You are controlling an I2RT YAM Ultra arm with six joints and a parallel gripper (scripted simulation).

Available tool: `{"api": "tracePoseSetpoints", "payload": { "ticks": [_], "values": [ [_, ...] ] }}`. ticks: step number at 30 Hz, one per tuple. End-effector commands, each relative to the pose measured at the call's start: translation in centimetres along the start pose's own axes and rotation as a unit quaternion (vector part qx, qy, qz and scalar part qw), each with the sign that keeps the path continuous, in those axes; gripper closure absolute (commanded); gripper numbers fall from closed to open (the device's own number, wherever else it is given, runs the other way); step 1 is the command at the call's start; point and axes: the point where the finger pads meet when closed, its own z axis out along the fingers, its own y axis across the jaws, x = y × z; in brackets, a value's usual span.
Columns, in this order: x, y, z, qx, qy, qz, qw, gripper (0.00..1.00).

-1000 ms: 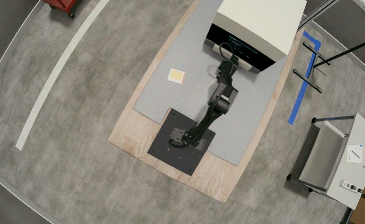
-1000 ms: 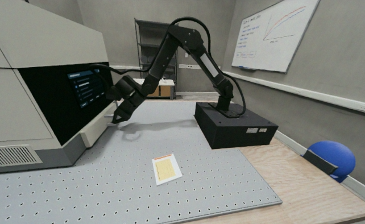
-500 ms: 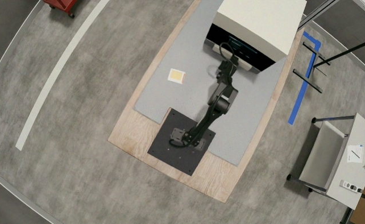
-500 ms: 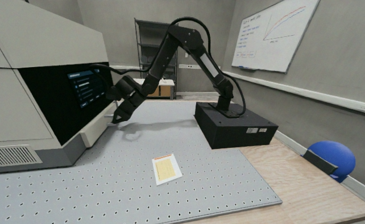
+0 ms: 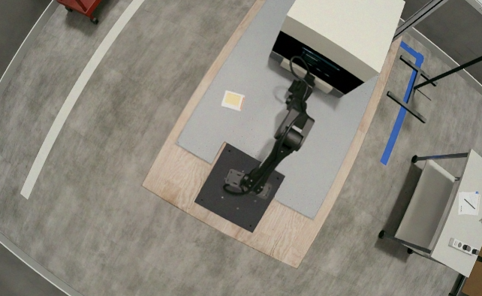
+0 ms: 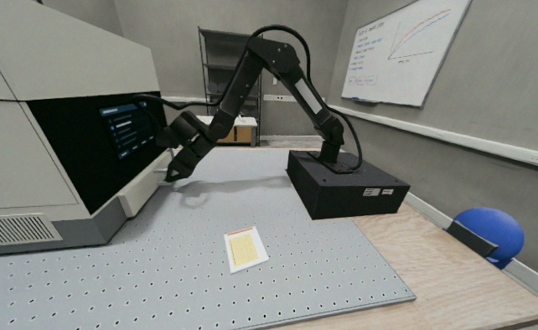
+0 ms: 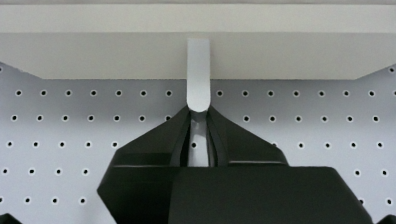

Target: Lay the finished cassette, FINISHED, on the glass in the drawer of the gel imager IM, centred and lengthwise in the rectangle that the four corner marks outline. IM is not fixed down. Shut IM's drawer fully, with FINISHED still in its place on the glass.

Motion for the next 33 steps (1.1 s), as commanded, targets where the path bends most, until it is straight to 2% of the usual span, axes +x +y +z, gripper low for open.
{"api": "tracePoseSetpoints", "payload": {
  "ticks": [1,17,19,33],
  "values": [
    [-0.6,-0.6,-1.5,0.006,0.002,0.0,1.0,1.0],
    [0.0,-0.6,-2.0,0.006,0.002,0.001,1.0,1.0],
    [-1.4,-0.6,-2.0,0.007,-0.012,0.001,1.0,1.0],
    [-1.5,-0.6,-2.0,0.007,-0.013,0.001,1.0,1.0]
  ]
}}
